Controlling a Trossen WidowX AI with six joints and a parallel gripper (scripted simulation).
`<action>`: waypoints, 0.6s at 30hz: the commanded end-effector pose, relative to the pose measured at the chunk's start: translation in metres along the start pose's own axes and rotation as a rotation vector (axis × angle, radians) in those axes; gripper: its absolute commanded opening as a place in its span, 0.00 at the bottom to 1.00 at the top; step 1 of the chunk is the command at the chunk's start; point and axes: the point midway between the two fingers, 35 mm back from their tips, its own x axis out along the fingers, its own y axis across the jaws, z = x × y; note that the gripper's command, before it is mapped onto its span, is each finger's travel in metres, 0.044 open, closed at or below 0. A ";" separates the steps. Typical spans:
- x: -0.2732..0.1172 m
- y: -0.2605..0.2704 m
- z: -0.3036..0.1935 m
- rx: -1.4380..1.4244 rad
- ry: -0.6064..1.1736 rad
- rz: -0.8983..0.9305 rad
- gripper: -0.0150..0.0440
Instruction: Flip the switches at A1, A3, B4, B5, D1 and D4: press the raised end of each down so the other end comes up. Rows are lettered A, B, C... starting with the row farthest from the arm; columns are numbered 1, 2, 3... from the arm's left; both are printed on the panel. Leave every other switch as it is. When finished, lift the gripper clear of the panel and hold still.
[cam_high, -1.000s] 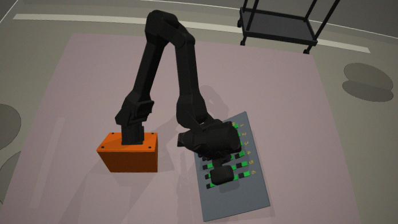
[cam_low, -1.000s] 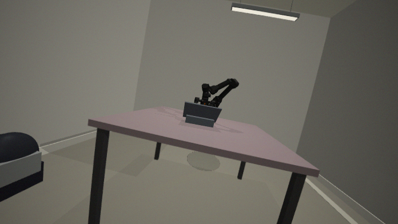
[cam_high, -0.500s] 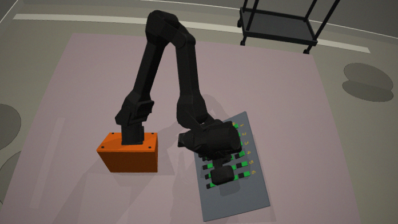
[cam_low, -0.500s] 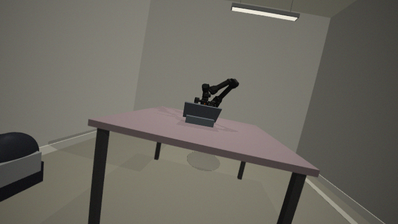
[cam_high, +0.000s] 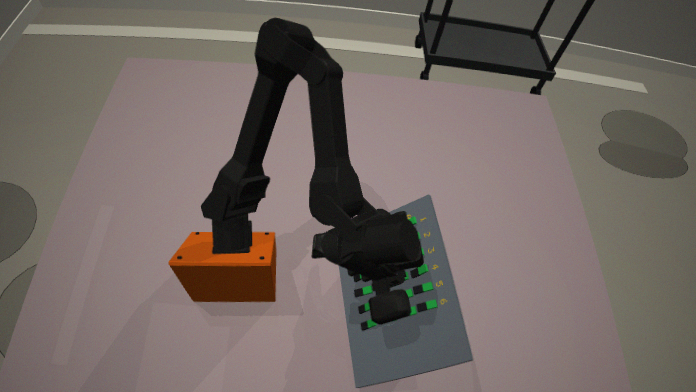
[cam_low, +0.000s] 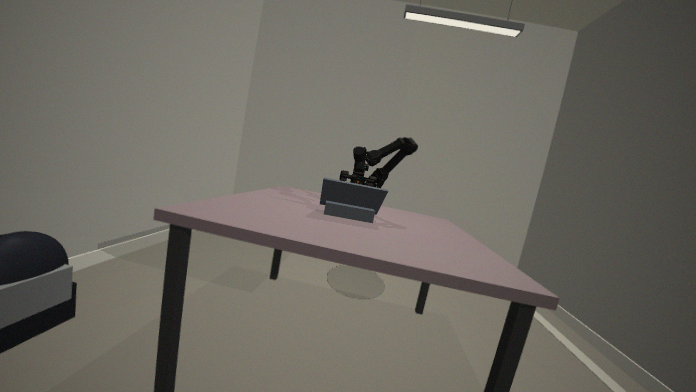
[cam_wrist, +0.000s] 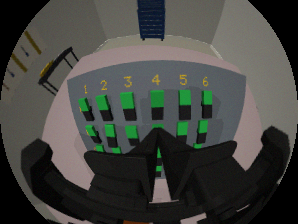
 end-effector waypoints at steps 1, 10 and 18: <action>0.001 -0.001 -0.001 0.007 0.003 -0.005 0.25; 0.002 -0.001 -0.001 0.007 0.003 -0.005 0.25; -0.047 -0.004 -0.003 0.005 -0.008 -0.013 0.25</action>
